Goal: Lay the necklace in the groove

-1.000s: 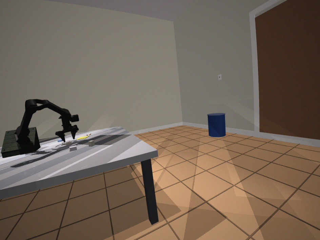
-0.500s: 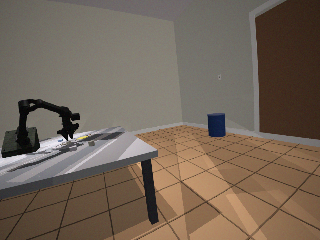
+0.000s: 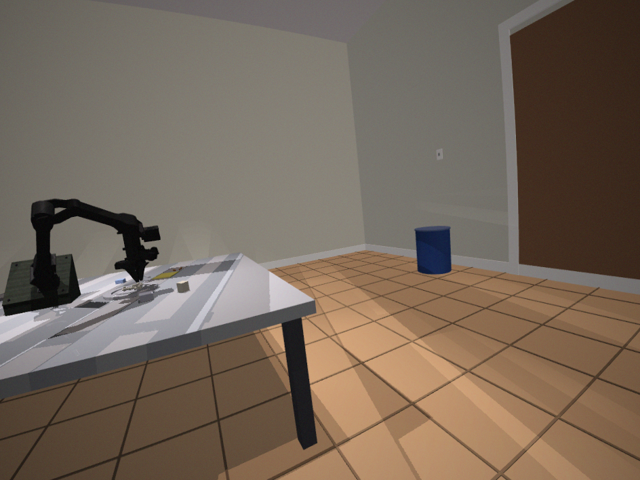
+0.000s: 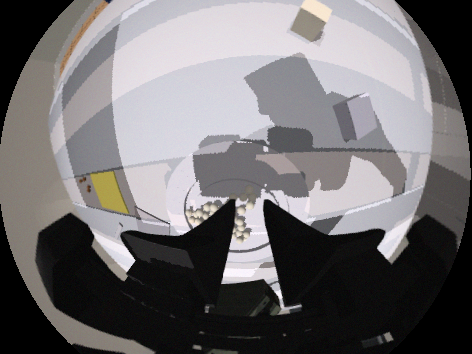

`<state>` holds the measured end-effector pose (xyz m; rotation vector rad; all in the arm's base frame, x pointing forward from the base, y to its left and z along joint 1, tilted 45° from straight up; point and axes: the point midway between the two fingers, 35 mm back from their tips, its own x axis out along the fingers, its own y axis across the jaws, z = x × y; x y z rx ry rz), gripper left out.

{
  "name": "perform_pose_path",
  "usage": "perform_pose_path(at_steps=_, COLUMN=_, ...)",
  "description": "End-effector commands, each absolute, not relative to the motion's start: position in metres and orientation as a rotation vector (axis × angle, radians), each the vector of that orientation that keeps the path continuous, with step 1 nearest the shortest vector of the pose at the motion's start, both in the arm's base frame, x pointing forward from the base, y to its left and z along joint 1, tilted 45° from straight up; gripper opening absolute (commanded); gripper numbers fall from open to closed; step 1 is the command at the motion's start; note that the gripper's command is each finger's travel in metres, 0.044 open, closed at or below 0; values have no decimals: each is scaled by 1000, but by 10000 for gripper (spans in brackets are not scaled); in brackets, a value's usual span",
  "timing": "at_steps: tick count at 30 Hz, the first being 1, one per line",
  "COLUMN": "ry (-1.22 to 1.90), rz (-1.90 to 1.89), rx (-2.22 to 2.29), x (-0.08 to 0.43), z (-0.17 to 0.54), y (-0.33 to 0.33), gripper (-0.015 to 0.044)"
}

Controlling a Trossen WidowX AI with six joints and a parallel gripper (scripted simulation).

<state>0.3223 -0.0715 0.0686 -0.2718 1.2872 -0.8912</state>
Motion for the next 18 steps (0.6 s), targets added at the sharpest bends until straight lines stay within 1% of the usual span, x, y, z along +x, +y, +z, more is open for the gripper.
perform_pose_path(at_steps=1, ry=1285, rz=-888, rx=-274, x=323, z=67, y=-71, gripper=120)
perform_pose_path(at_steps=18, ry=1284, rz=-889, rx=-281, x=323, z=49, y=-92, gripper=120)
